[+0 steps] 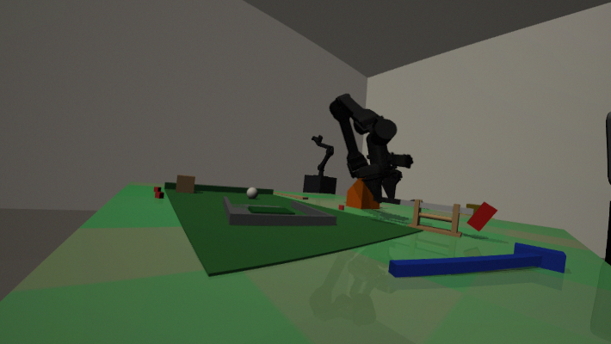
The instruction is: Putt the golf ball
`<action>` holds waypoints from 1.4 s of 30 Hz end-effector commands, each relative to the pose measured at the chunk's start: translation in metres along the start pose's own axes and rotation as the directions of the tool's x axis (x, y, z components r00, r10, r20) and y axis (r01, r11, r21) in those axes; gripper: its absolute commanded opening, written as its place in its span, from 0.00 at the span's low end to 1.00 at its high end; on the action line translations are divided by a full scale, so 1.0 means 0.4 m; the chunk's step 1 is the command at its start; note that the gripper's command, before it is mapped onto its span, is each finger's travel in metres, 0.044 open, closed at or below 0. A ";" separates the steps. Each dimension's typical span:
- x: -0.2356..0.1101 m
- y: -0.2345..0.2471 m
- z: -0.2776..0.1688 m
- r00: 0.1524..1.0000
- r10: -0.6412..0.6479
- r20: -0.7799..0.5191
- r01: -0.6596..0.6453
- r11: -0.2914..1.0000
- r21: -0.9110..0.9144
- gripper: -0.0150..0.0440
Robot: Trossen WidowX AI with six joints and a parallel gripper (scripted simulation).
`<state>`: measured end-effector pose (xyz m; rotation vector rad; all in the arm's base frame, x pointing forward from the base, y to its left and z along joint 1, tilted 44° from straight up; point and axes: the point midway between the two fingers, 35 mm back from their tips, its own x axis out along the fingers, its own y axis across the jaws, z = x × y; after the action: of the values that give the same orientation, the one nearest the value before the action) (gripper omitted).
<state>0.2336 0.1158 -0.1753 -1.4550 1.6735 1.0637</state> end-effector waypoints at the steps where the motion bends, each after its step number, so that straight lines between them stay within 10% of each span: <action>1: 0.010 0.000 -0.002 1.000 -0.006 -0.002 0.006 1.000 -0.007 1.00; 19: 0.065 -0.001 -0.018 1.000 -0.006 -0.003 0.006 1.000 -0.007 1.00; 35: 0.057 -0.001 -0.015 1.000 -0.004 0.001 0.004 1.000 -0.001 0.29; 42: 0.054 -0.002 -0.014 1.000 -0.004 0.001 0.004 1.000 -0.001 0.25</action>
<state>0.2304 0.1000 -0.1933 -1.4574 1.6708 1.0633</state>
